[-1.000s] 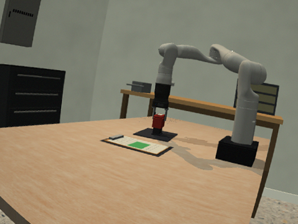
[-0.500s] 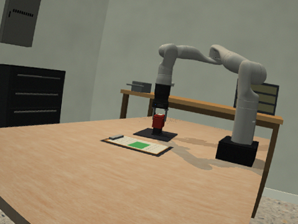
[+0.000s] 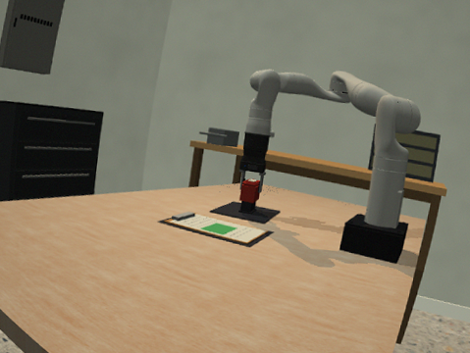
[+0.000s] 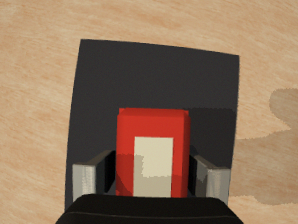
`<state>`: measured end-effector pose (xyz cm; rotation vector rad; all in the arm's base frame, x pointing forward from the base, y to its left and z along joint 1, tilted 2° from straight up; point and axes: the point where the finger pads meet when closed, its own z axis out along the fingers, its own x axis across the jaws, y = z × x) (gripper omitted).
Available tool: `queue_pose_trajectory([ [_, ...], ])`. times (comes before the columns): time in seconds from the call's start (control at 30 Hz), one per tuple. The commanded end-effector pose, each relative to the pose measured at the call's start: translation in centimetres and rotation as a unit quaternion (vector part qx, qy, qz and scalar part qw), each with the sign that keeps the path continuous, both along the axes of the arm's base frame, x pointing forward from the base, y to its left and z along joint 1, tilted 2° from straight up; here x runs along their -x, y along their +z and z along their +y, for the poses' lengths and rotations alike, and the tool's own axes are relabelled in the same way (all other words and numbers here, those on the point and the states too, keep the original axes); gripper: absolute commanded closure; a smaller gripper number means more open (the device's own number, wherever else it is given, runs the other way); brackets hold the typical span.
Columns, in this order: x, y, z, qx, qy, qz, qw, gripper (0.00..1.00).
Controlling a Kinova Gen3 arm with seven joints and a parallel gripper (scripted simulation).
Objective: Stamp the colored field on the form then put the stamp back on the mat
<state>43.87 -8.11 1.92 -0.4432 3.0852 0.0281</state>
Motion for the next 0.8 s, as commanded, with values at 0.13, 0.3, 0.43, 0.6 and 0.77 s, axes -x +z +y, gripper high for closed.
queue_pose_trajectory([
  [0.13, -0.18, -0.26, 0.26, -0.002, 0.0, -0.003, 1.0, 0.0],
  [0.3, -0.18, -0.35, 0.26, -0.002, 0.0, -0.003, 1.0, 0.0],
  [0.43, -0.18, -0.42, 0.26, -0.002, 0.0, -0.003, 1.0, 0.0],
  [0.6, -0.18, -0.51, 0.26, -0.002, 0.0, -0.003, 1.0, 0.0],
  [0.77, -0.19, -0.56, 0.26, -0.002, 0.0, -0.003, 1.0, 0.0],
])
